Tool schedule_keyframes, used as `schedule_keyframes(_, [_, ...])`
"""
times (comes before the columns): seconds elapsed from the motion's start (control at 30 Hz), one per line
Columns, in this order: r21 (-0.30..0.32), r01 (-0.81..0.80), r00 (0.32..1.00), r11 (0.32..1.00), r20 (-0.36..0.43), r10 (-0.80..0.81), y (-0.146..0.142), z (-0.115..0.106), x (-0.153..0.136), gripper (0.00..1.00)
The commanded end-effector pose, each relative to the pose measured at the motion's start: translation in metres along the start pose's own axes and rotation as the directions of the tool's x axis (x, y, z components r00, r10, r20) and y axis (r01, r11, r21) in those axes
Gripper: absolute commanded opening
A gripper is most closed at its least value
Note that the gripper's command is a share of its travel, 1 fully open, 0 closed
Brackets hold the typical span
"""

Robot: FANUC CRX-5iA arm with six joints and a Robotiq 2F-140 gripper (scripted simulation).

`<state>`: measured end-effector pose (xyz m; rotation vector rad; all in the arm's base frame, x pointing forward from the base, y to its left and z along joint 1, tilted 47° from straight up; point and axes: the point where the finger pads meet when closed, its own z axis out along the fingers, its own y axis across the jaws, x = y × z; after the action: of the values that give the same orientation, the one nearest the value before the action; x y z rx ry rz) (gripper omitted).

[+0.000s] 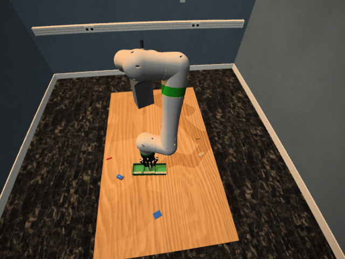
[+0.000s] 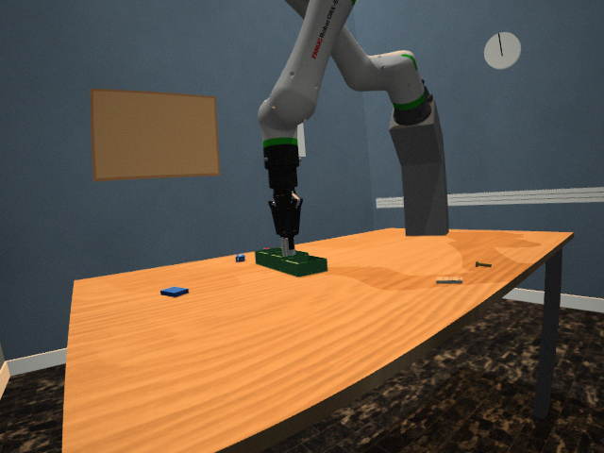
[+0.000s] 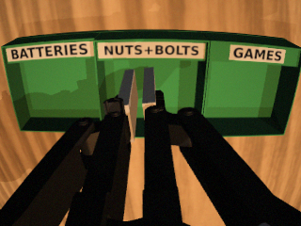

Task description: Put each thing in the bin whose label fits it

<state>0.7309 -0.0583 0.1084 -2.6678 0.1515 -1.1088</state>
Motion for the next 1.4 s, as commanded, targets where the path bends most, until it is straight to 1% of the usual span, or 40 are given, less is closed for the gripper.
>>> schedule_keyframes(0.0, [0.0, 0.0, 1.0, 1.0, 0.0, 0.0, 0.0, 0.0, 0.0, 0.15])
schedule_keyframes(0.3, [0.0, 0.0, 1.0, 1.0, 0.0, 0.0, 0.0, 0.0, 0.0, 0.15])
schedule_keyframes(0.6, [0.0, 0.0, 1.0, 1.0, 0.0, 0.0, 0.0, -0.009, 0.0, 0.15])
schedule_keyframes(1.07, [0.0, 0.0, 1.0, 1.0, 0.0, 0.0, 0.0, -0.028, 0.0, 0.15])
schedule_keyframes(1.1, [0.0, 0.0, 1.0, 1.0, 0.0, 0.0, 0.0, -0.032, 0.0, 0.15])
schedule_keyframes(1.17, [0.0, 0.0, 1.0, 1.0, 0.0, 0.0, 0.0, -0.032, 0.0, 0.15])
schedule_keyframes(1.33, [0.0, 0.0, 1.0, 1.0, 0.0, 0.0, 0.0, -0.052, 0.0, 0.15])
schedule_keyframes(1.37, [0.0, 0.0, 1.0, 1.0, 0.0, 0.0, 0.0, -0.053, 0.0, 0.15])
